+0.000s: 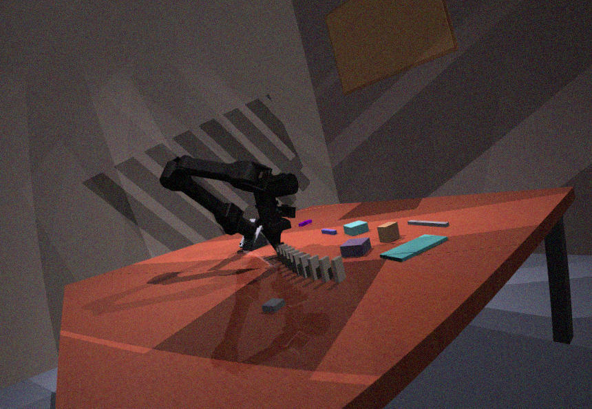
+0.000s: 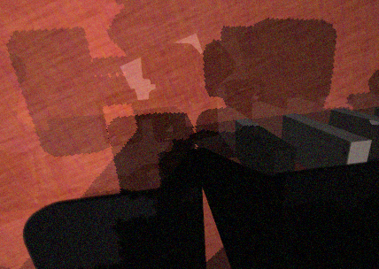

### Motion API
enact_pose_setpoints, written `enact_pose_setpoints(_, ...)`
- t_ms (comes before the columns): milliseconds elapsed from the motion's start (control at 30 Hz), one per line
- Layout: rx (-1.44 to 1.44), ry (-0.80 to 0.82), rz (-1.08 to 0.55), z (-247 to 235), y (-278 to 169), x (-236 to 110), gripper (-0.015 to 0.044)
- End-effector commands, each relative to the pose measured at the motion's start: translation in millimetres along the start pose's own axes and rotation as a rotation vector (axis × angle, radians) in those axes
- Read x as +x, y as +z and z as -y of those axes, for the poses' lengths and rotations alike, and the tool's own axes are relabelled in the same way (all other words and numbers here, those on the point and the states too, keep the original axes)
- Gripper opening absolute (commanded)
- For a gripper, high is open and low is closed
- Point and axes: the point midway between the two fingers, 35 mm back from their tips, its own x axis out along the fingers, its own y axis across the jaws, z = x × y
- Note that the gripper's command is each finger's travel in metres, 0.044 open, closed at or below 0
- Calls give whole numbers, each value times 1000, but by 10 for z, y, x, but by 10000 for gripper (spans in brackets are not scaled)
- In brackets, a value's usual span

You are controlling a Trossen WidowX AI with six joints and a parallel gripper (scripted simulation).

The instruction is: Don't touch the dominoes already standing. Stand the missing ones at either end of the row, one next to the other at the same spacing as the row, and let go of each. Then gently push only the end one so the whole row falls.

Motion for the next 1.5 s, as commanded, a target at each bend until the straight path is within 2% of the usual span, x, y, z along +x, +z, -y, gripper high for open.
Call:
enact_pose_setpoints(0,-1,-4,-4,79,1,9,0)
enact_pose_setpoints(500,0,-5,-4,327,3,4,0)
enact_pose_setpoints(700,-41,-38,71,334,137,-260,0)
enact_pose_setpoints(967,-1,-5,-1,522,6,-580,0)
enact_pose_setpoints(1467,0,-5,-3,527,2,-589,0)
